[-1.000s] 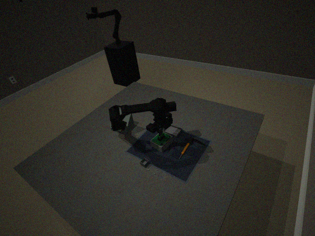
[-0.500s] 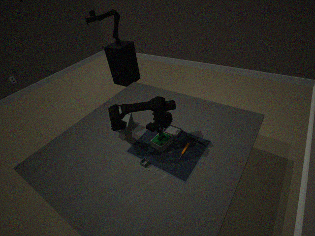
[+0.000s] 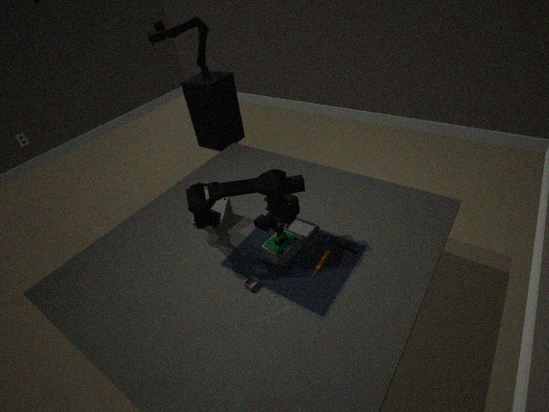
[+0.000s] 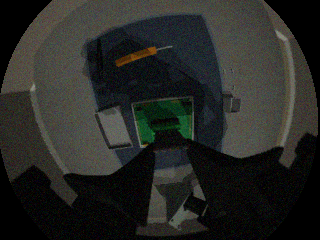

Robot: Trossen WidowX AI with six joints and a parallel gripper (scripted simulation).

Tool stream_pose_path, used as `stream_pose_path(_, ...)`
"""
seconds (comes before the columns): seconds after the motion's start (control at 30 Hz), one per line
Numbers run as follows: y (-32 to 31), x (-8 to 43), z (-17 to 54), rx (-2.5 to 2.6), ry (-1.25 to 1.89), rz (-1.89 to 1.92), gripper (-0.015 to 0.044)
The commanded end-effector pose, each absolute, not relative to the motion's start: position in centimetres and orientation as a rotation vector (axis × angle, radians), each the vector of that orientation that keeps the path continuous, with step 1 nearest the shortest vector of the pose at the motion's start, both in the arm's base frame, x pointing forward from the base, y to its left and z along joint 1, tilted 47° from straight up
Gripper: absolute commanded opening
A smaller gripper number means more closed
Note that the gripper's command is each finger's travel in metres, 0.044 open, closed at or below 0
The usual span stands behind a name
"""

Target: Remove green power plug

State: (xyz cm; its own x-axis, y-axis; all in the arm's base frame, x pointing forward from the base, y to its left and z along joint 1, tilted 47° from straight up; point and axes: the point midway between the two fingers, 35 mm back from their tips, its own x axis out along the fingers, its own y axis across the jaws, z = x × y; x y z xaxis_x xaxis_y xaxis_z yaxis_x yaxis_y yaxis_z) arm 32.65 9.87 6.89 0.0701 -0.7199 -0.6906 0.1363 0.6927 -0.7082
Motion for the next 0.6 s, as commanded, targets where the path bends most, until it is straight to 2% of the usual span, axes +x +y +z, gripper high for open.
stream_pose_path(0.0,9.7,33.0,6.7,-0.522,1.353,-0.695,0.021)
stream_pose_path(0.07,9.7,33.0,6.7,-0.522,1.353,-0.695,0.0249)
stream_pose_path(0.57,8.5,33.1,5.5,-0.522,1.352,-0.695,0.0249)
